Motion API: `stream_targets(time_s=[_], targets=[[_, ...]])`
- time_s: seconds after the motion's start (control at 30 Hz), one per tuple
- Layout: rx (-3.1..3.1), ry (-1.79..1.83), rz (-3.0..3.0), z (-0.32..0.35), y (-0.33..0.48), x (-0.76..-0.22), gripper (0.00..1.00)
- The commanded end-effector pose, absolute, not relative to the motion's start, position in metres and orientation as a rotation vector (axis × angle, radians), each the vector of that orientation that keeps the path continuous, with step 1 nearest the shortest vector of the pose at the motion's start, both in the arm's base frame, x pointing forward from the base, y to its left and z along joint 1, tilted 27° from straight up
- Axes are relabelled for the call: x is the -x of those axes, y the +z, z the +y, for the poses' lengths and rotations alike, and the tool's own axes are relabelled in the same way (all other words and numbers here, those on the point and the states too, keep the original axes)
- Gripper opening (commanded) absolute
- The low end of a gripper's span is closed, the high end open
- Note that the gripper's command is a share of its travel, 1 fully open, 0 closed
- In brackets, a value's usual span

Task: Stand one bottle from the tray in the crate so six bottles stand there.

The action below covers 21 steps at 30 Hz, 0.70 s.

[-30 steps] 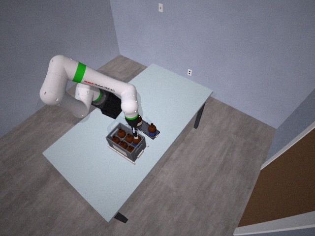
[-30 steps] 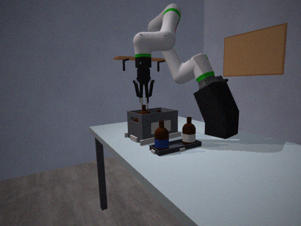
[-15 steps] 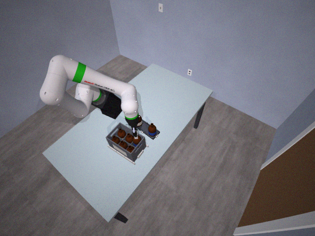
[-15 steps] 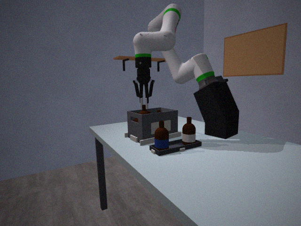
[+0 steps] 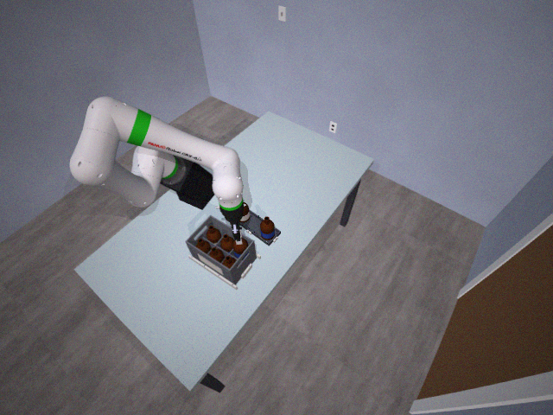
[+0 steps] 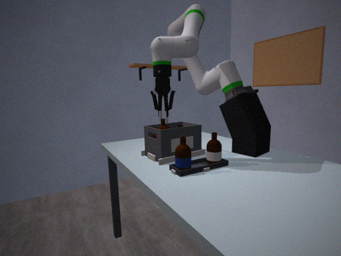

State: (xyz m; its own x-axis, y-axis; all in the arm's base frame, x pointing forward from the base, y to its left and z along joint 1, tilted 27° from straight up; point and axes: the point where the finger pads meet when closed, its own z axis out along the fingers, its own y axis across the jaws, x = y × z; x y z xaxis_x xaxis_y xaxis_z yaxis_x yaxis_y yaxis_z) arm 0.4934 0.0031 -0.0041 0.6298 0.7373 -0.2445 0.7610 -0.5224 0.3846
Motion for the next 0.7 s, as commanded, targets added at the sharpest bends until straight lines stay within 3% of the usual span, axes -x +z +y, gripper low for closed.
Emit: stream_targets(time_s=[0.0,0.67], targets=[[-2.395,-0.069,1.180,0.003,-0.004,-0.494,0.00],[-2.395,-0.069,1.180,-0.002,-0.015,-0.496,0.00]])
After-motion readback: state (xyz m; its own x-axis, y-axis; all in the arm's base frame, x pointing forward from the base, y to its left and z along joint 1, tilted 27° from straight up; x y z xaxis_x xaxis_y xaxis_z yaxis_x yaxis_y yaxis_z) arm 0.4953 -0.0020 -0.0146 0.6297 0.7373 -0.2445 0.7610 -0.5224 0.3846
